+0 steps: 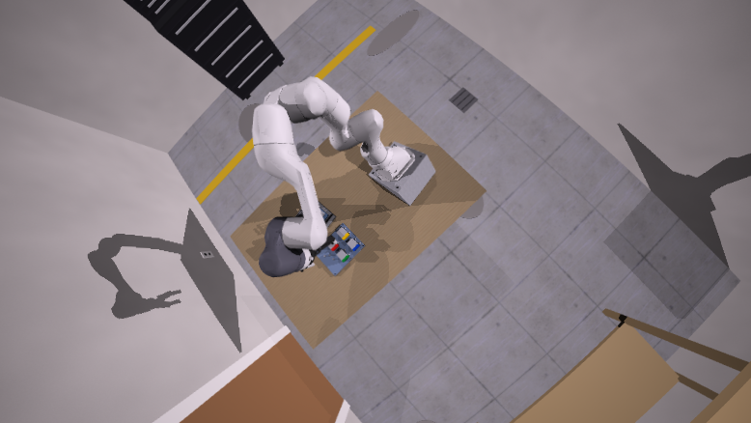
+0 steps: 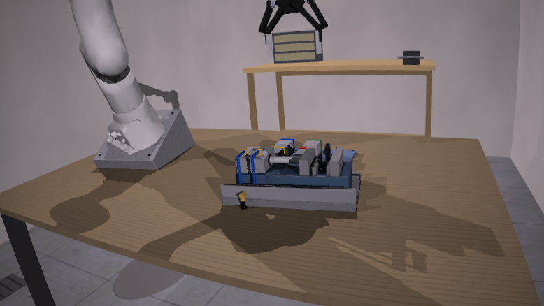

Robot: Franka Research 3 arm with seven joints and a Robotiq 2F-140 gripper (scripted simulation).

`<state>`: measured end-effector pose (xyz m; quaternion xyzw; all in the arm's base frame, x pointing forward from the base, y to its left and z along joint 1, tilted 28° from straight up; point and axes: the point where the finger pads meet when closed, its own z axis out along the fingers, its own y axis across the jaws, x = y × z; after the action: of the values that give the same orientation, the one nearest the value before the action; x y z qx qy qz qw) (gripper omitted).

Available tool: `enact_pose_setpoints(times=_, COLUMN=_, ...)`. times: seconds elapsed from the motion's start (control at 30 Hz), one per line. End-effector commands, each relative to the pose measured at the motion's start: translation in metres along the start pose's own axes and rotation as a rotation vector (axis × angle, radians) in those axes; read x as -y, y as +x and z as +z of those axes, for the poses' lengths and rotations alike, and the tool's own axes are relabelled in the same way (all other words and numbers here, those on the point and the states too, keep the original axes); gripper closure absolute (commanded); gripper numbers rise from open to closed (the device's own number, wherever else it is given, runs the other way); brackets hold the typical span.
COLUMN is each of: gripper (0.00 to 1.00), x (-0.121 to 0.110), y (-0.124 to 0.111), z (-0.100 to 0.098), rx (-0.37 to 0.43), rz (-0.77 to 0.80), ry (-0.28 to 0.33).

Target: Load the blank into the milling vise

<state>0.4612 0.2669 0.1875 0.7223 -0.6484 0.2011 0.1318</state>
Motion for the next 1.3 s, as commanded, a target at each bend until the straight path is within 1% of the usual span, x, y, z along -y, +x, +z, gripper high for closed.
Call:
enact_pose_setpoints(times=0.0, gripper=0.00, x=0.012, y=-0.026, z=0.002, rx=0.000, rz=-0.009, ry=-0.006)
enact_pose_setpoints(times=0.4, gripper=0.00, x=0.012, y=-0.026, z=0.002, rx=0.000, rz=-0.009, ry=-0.006)
enact_pose_setpoints(times=0.57, gripper=0.00, x=0.008, y=-0.020, z=0.002, rx=0.000, rz=-0.009, ry=-0.006)
enact_pose_setpoints(times=1.0, gripper=0.00, x=0.007, y=-0.021, z=0.001, rx=0.004, rz=-0.004, ry=-0.005)
enact_pose_setpoints(times=1.13, gripper=0.00, x=0.005, y=-0.016, z=0.003, rx=0.000, rz=-0.009, ry=-0.006)
enact_pose_setpoints(times=1.27, gripper=0.00, x=0.005, y=-0.016, z=0.003, rx=0.000, rz=-0.009, ry=-0.006)
